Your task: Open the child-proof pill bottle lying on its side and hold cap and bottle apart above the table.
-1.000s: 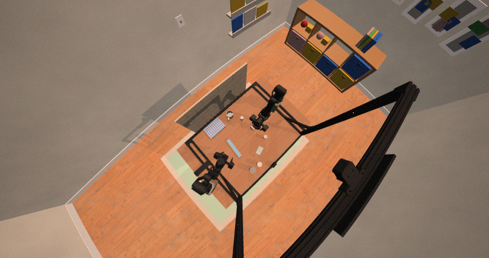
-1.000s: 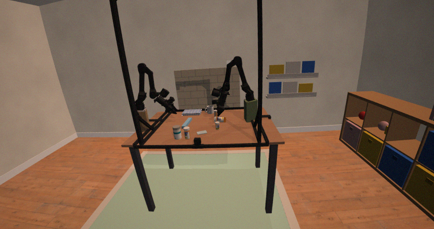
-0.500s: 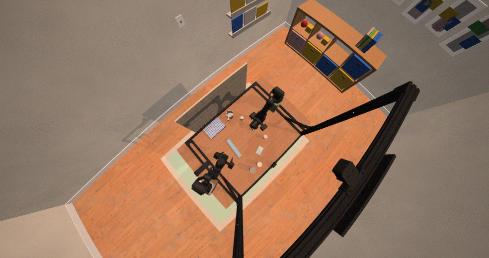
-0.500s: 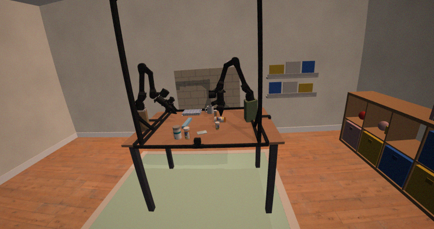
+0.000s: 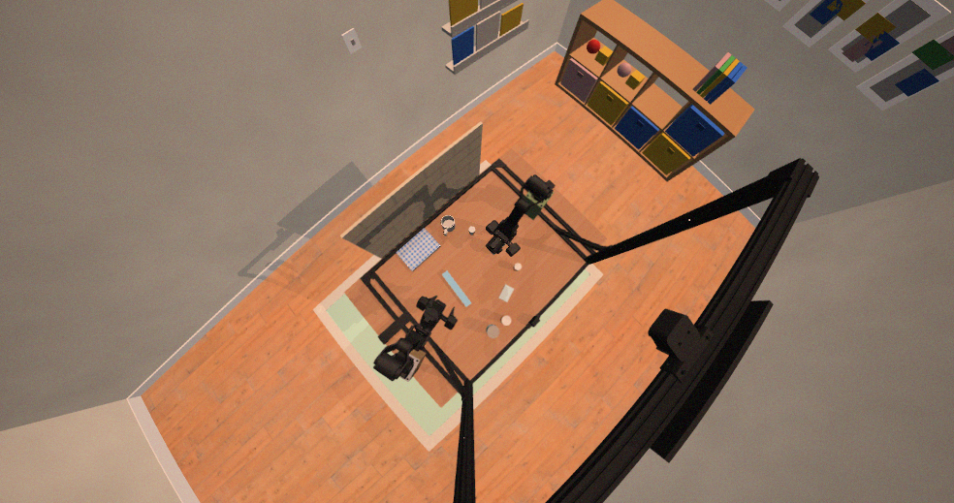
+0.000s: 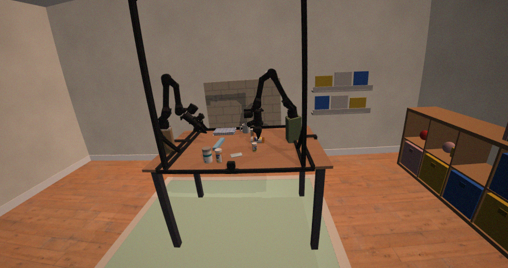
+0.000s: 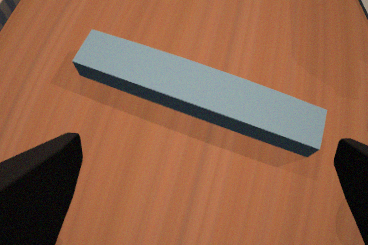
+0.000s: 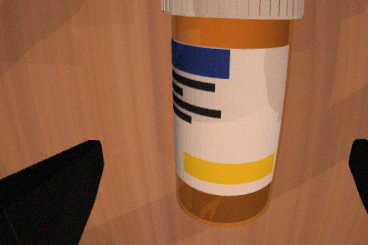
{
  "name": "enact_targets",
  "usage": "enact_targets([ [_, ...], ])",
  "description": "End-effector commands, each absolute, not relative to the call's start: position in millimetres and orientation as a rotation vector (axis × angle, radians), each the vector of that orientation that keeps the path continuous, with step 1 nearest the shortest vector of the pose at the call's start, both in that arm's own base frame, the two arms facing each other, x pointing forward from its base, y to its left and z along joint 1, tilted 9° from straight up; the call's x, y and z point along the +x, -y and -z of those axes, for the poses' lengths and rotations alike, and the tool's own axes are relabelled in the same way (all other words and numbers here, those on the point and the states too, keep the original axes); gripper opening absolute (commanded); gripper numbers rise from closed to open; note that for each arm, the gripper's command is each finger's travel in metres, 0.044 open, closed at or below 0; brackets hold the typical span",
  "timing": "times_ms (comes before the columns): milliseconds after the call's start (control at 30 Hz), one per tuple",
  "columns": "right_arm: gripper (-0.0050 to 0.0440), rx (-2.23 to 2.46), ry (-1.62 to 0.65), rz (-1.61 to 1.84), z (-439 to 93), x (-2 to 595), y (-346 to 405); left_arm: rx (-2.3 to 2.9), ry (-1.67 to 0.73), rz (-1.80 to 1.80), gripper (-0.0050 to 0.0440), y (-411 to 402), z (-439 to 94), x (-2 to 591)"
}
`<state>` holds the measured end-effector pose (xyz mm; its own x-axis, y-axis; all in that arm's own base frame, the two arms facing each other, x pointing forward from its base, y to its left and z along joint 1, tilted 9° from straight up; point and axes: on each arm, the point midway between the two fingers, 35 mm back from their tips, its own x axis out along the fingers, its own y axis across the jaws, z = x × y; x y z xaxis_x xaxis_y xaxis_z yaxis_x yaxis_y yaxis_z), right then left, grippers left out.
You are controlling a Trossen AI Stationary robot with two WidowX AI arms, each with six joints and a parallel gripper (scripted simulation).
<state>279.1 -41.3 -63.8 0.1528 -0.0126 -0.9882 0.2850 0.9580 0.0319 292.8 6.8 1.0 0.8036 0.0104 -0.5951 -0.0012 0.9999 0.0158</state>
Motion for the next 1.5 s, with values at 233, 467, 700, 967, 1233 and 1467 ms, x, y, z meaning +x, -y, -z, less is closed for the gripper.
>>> enact_targets([
  [233,0.0440,0.233,-1.409,0.224,79.0,281.5,42.4,0.015,-0.637,-0.006,0.0440,-6.8,-1.0,292.8],
  [467,0.0440,0.233,-1.409,0.224,90.4,283.3,42.6,0.015,-0.637,-0.006,0.0440,-6.8,-1.0,292.8],
  [700,0.0440,0.233,-1.409,0.223,98.6,284.3,42.7,0.015,-0.637,-0.006,0.0440,-6.8,-1.0,292.8],
  [967,0.0440,0.233,-1.409,0.223,111.7,285.2,42.7,0.015,-0.637,-0.006,0.0440,-6.8,-1.0,292.8],
  [1233,0.0368,0.233,-1.409,0.223,114.2,285.3,42.7,0.015,-0.637,-0.006,0.0440,-6.8,-1.0,292.8],
  [1467,0.0244,0.233,-1.409,0.223,114.2,285.3,42.7,0.015,-0.637,-0.006,0.0440,-6.8,-1.0,292.8],
])
